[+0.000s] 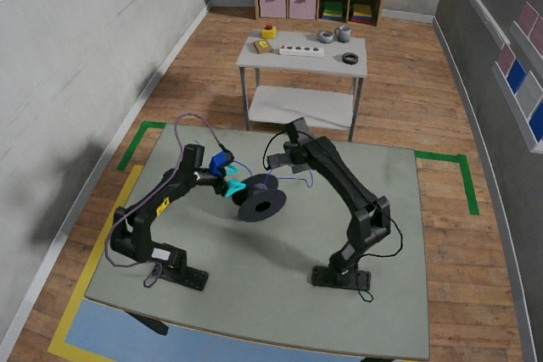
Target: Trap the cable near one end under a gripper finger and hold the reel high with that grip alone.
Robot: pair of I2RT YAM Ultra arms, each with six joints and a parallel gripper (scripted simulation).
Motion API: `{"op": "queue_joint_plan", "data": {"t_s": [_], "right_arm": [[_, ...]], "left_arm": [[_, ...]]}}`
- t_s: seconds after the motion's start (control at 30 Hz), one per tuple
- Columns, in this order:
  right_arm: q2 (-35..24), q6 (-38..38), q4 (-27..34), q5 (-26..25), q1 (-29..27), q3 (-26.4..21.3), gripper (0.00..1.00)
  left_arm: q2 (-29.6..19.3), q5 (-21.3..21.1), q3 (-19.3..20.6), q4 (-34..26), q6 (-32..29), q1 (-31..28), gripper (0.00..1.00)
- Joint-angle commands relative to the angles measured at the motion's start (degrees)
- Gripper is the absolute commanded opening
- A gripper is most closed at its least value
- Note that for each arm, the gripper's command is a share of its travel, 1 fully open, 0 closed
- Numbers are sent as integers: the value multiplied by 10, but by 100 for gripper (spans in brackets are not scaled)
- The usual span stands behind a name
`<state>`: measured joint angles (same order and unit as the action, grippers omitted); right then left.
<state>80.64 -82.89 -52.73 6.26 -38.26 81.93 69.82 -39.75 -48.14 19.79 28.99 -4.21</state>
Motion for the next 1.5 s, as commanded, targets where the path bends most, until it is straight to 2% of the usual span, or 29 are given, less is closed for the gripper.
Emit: {"op": "queue_joint_plan", "data": {"t_s": [0.0,0.1,0.2,0.27,0.4,0.5,0.7,0.9,0.97,1.1,1.23,1.37,1.43,1.47], "right_arm": [[-19,7,-7,-3,8,15,0],[-17,9,11,4,-9,-7,0],[-13,13,12,8,-13,-5,0],[2,26,12,18,-28,16,0],[3,47,2,35,-55,19,0],[-4,46,-2,35,-47,21,0],[16,75,-10,58,-92,27,0],[7,74,-11,58,-78,34,0],[31,82,-15,63,-101,37,0],[31,106,-19,82,-130,44,0],[12,107,-15,82,-118,46,0],[18,104,-6,80,-115,46,0],[11,102,0,79,-113,9,0],[14,102,0,78,-112,12,0]], "left_arm": [[-11,-7,11,-7,-3,-8,75],[-15,-7,14,-5,-3,-3,75],[-17,-7,9,-5,-3,-3,75],[-16,-7,12,-4,-2,-2,75],[-16,-7,20,-7,-1,-1,75],[-14,-7,12,-4,0,1,75],[-16,-8,13,-3,1,3,75],[-16,-8,13,-3,2,5,75],[-16,-8,13,-2,3,5,75],[-16,-8,14,-2,4,7,75],[-17,-8,15,-2,3,2,75],[-18,-8,16,-3,2,1,75],[-19,-8,17,-3,1,0,75],[-20,-8,17,-3,1,-1,75]]}}
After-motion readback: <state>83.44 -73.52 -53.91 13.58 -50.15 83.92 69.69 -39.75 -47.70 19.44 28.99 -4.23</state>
